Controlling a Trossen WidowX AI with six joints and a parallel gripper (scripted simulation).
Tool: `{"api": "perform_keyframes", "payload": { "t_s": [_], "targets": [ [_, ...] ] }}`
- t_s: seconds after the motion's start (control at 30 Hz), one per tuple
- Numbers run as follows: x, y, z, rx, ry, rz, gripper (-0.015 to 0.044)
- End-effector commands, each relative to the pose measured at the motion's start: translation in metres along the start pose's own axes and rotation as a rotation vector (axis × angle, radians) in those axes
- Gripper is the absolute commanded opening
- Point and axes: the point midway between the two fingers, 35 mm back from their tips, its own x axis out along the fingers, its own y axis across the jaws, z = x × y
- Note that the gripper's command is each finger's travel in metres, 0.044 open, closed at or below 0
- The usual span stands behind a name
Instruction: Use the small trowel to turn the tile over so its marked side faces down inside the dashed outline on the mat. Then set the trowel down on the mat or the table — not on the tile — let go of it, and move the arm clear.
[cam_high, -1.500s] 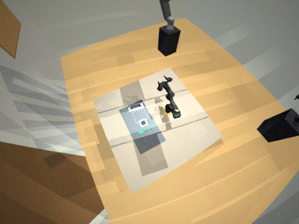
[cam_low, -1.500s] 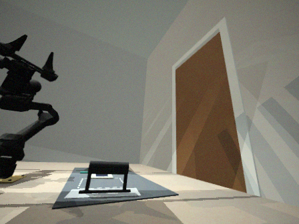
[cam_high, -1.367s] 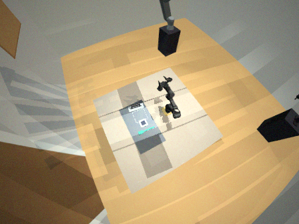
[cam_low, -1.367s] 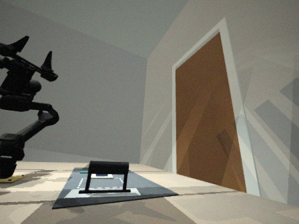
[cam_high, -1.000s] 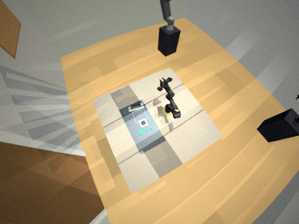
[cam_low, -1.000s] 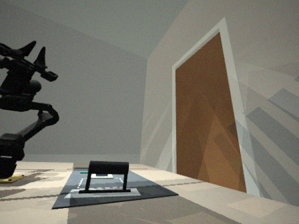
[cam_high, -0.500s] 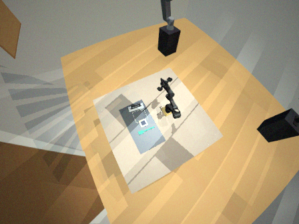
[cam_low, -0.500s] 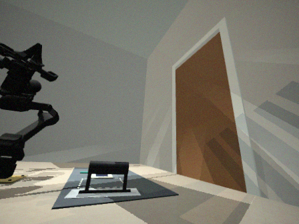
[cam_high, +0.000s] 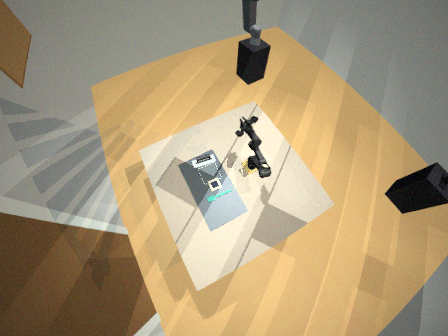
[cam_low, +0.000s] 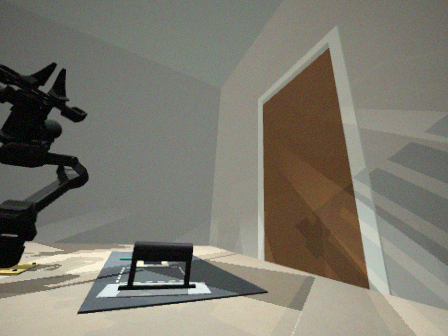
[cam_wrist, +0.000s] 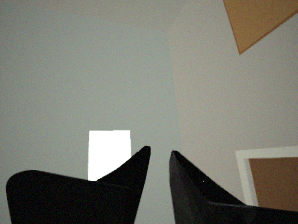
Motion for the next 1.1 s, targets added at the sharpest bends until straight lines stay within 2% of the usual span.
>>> {"api": "perform_keyframes", "payload": {
  "t_s": [0.0, 0.6, 0.73, 1.07],
  "targets": [
    [0.0000, 0.0000, 0.0000, 0.000, 0.000, 0.000, 0.0100],
    [0.0000, 0.0000, 0.0000, 0.000, 0.000, 0.000, 0.0100],
    [0.0000, 0.0000, 0.0000, 0.000, 0.000, 0.000, 0.0000],
    [0.0000, 0.0000, 0.0000, 0.000, 0.000, 0.000, 0.0000]
  ]
}}
